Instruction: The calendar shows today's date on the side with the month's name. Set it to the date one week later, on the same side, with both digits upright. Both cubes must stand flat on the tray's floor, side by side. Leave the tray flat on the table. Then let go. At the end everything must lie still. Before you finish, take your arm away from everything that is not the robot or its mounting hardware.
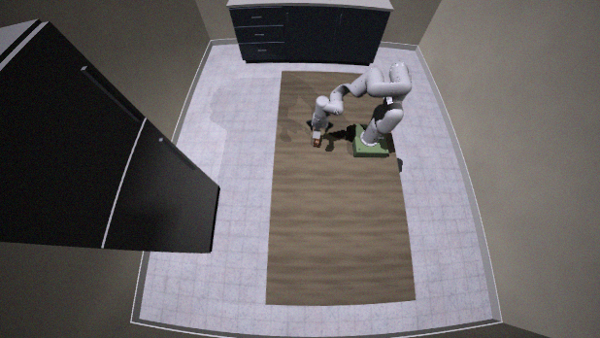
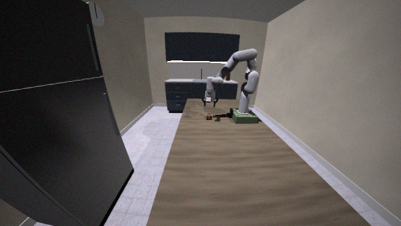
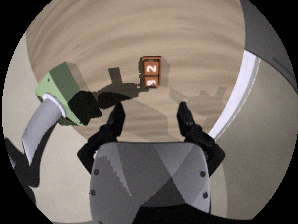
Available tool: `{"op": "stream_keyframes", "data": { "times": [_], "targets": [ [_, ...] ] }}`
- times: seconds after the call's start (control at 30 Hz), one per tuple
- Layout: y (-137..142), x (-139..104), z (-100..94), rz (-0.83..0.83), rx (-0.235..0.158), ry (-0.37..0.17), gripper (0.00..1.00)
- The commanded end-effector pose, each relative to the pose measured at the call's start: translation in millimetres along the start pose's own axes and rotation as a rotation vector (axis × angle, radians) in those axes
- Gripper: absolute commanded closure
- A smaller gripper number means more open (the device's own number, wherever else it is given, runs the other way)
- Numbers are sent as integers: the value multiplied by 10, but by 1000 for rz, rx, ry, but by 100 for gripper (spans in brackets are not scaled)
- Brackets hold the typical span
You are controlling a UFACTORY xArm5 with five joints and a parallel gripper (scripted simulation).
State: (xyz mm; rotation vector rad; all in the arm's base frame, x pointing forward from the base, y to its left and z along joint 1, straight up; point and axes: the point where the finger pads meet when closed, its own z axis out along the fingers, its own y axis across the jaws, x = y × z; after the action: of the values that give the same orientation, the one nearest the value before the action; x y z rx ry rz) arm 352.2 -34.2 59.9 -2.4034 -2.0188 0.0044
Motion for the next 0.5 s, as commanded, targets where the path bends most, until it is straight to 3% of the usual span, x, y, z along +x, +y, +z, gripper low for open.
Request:
{"op": "stream_keyframes", "data": {
  "times": [0.0,0.23,0.47],
  "targets": [
    [14,1,-138,0,-4,0,0],
    [13,1,-426,0,-4,0,0],
    [12,1,-587,0,-4,0,0]
  ]
}}
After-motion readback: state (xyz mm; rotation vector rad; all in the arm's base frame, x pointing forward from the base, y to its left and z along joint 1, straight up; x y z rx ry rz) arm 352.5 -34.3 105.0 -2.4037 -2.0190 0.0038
